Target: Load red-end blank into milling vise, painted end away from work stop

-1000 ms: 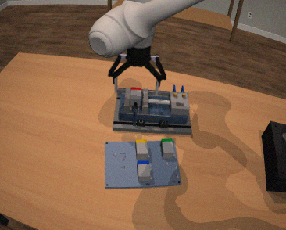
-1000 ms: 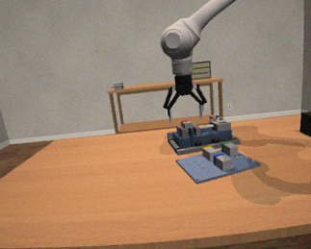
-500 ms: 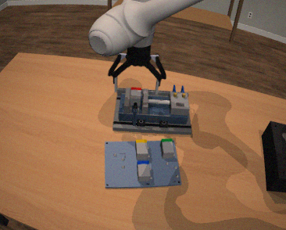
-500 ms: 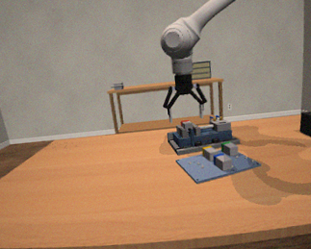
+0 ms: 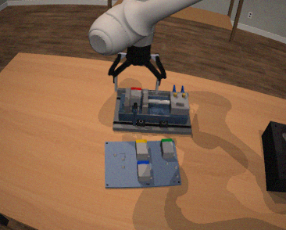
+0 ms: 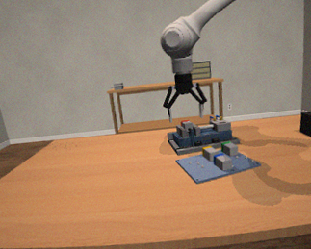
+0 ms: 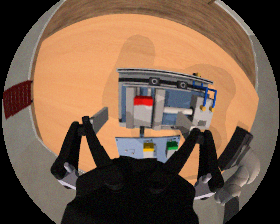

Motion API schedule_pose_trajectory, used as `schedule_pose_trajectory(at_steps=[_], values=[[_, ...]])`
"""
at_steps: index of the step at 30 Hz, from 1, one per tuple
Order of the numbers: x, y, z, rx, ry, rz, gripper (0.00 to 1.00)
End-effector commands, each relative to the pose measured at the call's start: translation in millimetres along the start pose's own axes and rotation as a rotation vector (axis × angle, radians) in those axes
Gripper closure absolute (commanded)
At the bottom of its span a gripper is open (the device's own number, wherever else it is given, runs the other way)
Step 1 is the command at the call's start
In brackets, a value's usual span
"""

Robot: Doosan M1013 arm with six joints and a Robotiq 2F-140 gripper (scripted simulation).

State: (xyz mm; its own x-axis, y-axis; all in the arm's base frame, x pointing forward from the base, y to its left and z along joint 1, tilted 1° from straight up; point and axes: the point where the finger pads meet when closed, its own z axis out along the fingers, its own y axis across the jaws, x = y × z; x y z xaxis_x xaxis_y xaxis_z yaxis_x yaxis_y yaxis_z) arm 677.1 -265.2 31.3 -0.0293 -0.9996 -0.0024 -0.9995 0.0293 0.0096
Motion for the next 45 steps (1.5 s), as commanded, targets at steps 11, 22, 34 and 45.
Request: schedule_pose_trajectory(at_steps=[11,22,34,45], values=[[0.0,0.0,-2.3,0.000,0.000,0.000,0.00],[0.0,0.0,-3.9,0.000,0.000,0.000,0.00],[0.0,0.0,-6.3,0.000,0.000,0.000,0.00],[0.0,0.0,-8.0,0.000,0.000,0.000,0.00]])
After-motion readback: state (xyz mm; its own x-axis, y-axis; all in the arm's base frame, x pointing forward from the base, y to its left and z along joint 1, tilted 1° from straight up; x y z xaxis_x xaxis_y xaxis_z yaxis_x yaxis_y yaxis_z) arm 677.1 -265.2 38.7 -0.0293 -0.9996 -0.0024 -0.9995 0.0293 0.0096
